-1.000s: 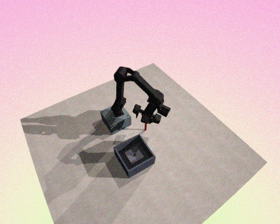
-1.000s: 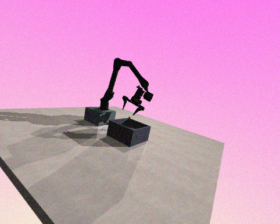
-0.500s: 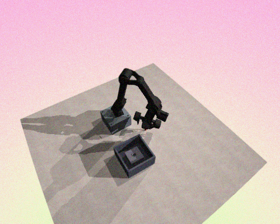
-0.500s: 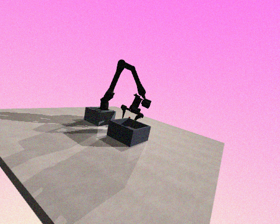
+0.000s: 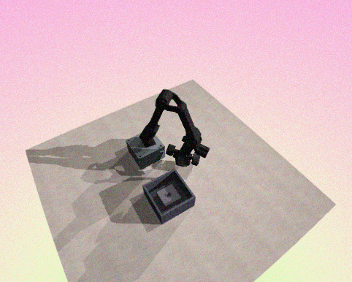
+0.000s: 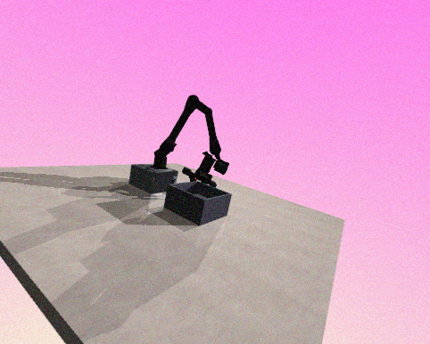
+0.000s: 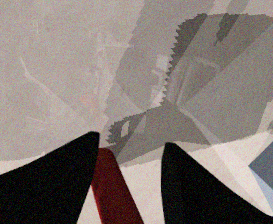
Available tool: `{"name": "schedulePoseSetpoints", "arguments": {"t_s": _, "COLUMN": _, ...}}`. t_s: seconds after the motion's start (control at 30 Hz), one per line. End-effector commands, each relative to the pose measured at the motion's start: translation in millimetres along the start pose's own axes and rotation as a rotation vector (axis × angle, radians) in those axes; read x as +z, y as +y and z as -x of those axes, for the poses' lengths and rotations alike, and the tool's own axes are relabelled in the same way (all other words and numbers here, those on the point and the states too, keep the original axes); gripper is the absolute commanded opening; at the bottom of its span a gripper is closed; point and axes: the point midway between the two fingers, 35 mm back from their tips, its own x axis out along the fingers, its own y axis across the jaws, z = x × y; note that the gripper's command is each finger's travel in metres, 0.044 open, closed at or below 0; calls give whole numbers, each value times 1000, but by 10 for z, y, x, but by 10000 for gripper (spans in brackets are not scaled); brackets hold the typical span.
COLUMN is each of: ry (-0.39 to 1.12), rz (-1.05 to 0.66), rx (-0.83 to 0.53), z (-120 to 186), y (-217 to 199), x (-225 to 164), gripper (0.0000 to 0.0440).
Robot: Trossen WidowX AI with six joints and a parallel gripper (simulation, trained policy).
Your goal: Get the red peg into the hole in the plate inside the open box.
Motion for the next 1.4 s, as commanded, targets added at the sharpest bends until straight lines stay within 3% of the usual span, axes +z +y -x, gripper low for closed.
{"name": "schedulePoseSetpoints", "arguments": {"t_s": 0.0, "ry": 13, "rz": 1, "rx": -31, "z": -70, "y": -43, "x": -28, "gripper": 43}}
{"name": "schedulePoseSetpoints", "arguments": {"t_s": 0.1, "ry": 8, "rz": 10, "rx": -57, "z": -76, "y": -76, "x": -24, "gripper": 0}}
{"name": "schedulePoseSetpoints", "arguments": {"t_s": 0.83, "ry": -107, "rz": 5, "rx": -22, "z": 739, "y": 9, "x": 260, "gripper": 0}}
{"name": "schedulePoseSetpoints", "arguments": {"t_s": 1.37, "ry": -156, "rz": -148, "rx": 13, "z": 1226, "y": -2, "x": 760, "gripper": 0}}
